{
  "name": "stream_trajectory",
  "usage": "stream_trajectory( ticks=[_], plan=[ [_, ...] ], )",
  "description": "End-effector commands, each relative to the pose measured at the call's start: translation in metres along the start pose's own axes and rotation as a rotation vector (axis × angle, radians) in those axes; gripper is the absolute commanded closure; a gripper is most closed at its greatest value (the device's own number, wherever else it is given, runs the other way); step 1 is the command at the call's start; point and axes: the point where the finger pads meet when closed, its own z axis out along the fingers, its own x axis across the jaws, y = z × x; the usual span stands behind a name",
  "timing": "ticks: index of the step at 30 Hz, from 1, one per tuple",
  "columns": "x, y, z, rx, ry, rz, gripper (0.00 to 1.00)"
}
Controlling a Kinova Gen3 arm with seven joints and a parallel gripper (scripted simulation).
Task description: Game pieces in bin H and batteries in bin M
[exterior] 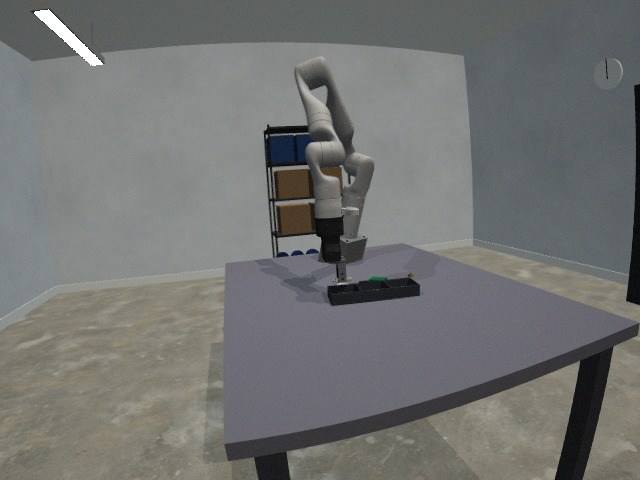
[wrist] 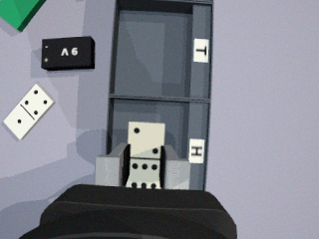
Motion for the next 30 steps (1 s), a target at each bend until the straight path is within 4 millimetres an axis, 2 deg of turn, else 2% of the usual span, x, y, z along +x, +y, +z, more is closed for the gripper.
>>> stream_trajectory(
  ticks=[1,15,30],
  plan=[
    [0.001,-0.001,-0.001,-0.001,0.001,-0.003,0.51],
    [0.002,-0.002,-0.001,-0.001,0.001,-0.003,0.51],
    [0.002,-0.002,0.025,-0.001,0.001,-0.003,0.51]
  ],
)
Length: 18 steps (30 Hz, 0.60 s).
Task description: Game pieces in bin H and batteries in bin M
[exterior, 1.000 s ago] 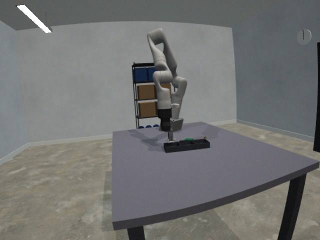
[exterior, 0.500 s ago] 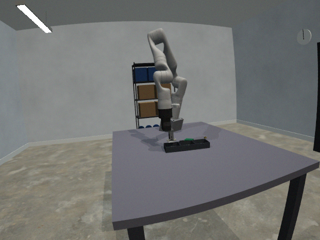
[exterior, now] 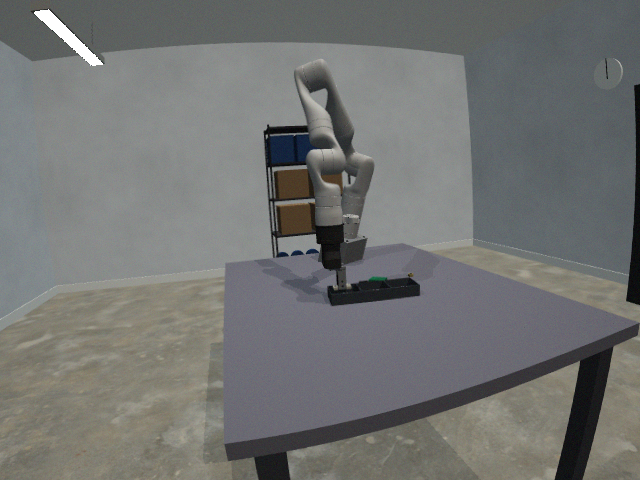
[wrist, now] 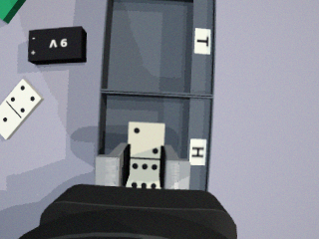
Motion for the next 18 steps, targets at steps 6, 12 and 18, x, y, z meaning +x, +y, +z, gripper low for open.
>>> stream_trajectory(
  ticks=[6,12,18],
  plan=[
    [-0.001,-0.004,0.0135,0.006,-0.005,-0.005,0.51],
    [-0.0014,-0.0053,0.0169,0.006,-0.005,-0.005,0.51],
    [-0.0013,-0.0052,0.0169,0.006,-0.005,-0.005,0.51]
  ],
)
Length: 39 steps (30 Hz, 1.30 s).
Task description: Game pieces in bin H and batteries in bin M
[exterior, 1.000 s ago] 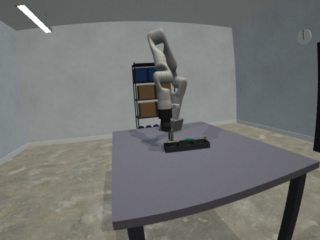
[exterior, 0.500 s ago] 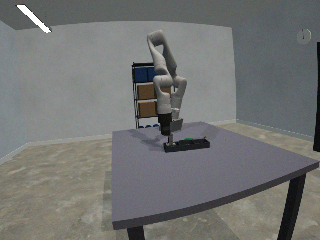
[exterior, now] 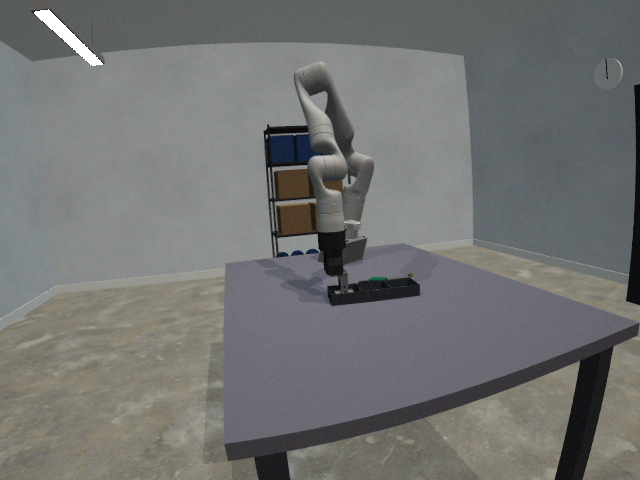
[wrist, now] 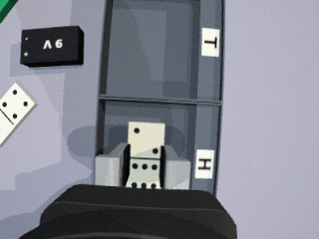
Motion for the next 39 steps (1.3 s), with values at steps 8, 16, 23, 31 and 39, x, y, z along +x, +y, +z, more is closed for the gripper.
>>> stream_trajectory(
  ticks=[8,16,23,31,39],
  plan=[
    [0.001,0.001,-0.001,-0.001,0.001,0.0,0.35],
    [0.001,0.001,-0.001,-0.001,0.001,0.0,0.35],
    [0.001,0.001,-0.001,-0.001,0.001,0.0,0.35],
    [0.001,0.001,-0.011,-0.001,0.001,0.0,0.35],
    [0.001,0.001,-0.019,-0.001,0.001,0.0,0.35]
  ],
)
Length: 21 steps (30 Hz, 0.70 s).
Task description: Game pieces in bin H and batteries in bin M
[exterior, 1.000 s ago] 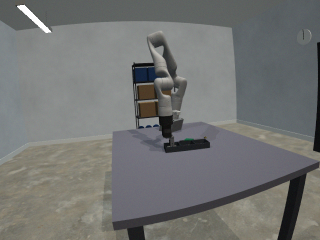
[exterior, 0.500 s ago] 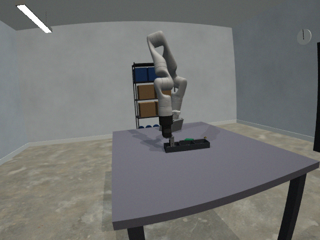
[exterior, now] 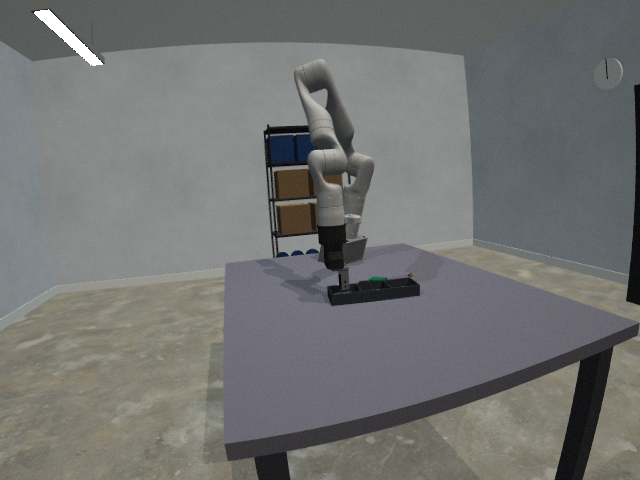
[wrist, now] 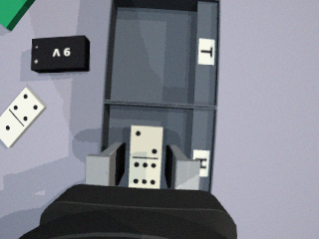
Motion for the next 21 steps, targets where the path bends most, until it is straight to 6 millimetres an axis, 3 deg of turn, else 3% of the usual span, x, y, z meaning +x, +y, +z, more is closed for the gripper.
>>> stream_trajectory(
  ticks=[1,10,21],
  plan=[
    [0.001,0.003,-0.004,-0.005,0.005,0.003,0.35],
    [0.001,0.003,-0.021,-0.005,0.005,0.003,0.35],
    [0.001,0.003,-0.021,-0.005,0.005,0.003,0.35]
  ],
)
